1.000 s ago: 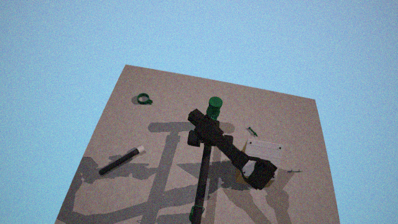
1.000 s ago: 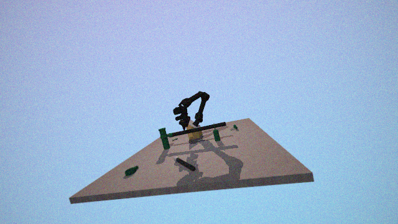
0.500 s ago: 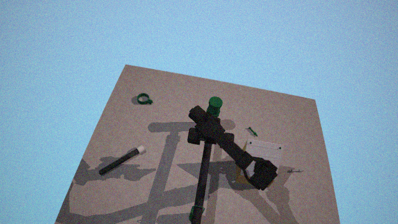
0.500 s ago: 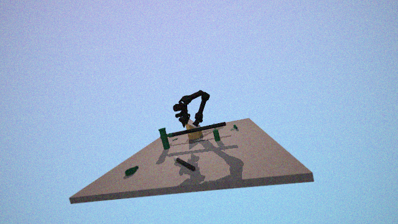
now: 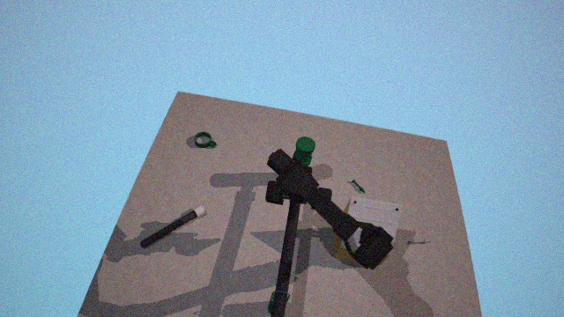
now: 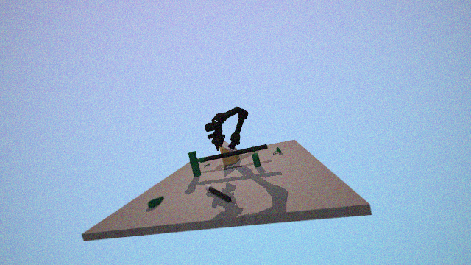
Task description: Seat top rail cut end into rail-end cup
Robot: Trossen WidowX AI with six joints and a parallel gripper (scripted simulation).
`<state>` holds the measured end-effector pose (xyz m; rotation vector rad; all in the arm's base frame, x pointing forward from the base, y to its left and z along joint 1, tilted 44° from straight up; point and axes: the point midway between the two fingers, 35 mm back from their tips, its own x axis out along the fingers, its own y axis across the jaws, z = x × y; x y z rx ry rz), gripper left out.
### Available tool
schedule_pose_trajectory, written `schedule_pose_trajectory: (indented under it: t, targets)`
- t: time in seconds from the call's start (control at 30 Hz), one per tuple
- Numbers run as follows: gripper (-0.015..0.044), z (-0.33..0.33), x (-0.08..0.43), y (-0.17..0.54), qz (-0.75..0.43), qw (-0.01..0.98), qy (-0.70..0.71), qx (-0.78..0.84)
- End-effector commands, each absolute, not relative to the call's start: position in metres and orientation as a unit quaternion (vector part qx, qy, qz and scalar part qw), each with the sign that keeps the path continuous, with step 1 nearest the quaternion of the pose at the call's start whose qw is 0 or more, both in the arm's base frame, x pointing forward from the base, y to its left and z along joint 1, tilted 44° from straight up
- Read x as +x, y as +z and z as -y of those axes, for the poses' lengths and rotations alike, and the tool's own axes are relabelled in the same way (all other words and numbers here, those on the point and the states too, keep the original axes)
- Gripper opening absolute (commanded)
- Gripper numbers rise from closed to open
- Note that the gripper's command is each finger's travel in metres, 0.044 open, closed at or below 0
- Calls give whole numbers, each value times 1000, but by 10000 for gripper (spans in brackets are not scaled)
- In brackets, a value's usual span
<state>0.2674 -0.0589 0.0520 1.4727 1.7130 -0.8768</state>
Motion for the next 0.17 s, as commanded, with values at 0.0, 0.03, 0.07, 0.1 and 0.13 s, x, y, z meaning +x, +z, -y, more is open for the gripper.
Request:
schedule_pose_trajectory:
  t: [0.0,0.03,0.07,0.1,0.13]
  targets:
    - [440,60,268,53,-661,354,-339,568]
    - [440,60,268,53,-661,354,-339,568]
    - [440,60,268,53,-661,354,-339,568]
    - [440,60,268,53,-661,354,-339,568]
    - [440,60,268,53,-661,354,-339,568]
